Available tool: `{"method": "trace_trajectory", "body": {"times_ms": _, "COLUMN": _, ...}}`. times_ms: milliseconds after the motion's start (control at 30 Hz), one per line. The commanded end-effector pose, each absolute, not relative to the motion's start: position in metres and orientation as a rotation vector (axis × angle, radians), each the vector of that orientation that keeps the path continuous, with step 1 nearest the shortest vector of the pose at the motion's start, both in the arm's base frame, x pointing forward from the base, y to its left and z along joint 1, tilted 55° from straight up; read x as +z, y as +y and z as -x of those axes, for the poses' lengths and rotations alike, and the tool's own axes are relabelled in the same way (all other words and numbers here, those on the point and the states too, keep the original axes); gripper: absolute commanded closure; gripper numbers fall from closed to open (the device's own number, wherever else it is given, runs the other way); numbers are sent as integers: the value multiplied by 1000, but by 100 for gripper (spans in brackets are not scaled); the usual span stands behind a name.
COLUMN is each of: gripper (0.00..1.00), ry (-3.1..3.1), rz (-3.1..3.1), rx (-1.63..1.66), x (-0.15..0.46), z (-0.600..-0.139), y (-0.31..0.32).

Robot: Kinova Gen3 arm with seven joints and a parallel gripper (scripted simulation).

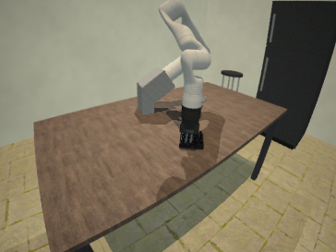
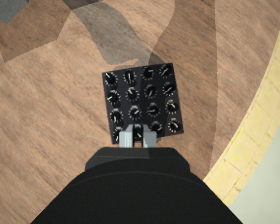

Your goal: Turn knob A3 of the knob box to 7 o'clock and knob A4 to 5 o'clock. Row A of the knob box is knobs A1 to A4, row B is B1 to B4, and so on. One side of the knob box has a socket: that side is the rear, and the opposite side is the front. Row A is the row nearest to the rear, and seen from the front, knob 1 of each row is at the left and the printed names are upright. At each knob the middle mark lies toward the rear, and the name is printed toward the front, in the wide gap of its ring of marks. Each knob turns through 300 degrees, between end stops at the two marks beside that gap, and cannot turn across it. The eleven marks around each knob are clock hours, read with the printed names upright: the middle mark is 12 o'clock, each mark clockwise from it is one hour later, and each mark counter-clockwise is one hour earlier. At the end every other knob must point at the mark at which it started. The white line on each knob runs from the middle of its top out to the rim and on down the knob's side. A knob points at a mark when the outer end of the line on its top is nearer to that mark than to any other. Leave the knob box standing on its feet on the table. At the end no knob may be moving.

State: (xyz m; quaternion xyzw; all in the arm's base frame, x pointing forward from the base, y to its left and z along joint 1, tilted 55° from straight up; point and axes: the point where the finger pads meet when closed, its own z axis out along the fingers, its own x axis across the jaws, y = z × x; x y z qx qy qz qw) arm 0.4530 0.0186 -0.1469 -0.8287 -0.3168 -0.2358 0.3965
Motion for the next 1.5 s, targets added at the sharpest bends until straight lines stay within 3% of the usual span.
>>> {"method": "trace_trajectory", "body": {"times_ms": 0, "gripper": 70, "ry": -824, "rz": 2094, "rx": -610, "x": -147, "z": -453, "y": 18}}
{"method": "trace_trajectory", "body": {"times_ms": 1467, "gripper": 70, "ry": -1023, "rz": 2033, "rx": -707, "x": -147, "z": -453, "y": 18}}
